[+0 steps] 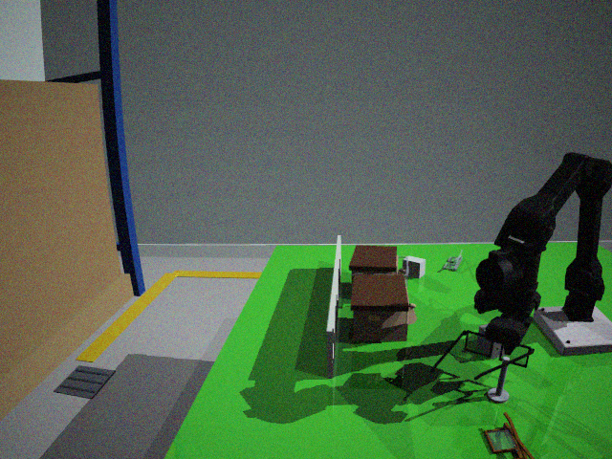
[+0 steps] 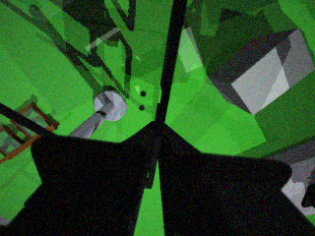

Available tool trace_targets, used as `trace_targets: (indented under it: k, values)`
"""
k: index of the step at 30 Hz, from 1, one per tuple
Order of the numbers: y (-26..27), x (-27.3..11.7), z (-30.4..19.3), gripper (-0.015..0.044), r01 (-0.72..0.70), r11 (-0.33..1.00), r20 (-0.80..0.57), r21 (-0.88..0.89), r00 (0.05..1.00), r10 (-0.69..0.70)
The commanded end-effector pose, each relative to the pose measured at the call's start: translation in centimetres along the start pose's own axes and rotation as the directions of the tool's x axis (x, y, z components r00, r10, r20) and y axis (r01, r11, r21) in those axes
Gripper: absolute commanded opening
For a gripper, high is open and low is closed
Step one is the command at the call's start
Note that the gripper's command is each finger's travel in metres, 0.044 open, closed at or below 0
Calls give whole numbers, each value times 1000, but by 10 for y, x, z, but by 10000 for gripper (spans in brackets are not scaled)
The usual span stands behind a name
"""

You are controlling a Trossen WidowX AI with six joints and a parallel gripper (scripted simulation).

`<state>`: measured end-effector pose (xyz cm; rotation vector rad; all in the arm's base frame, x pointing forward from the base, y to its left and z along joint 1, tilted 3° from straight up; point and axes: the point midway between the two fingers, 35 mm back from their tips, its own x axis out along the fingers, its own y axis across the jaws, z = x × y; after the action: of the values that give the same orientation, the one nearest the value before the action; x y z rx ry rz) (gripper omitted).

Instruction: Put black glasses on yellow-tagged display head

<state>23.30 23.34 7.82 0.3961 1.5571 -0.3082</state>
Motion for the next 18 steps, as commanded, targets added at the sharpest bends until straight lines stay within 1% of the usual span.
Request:
trace_targets:
  k: [1, 18]
  values:
    - [-2, 0, 2, 0, -3, 1000, -4, -3, 1000, 3]
    - [-8, 0, 14, 0, -2, 1000, -3, -3, 1000, 2]
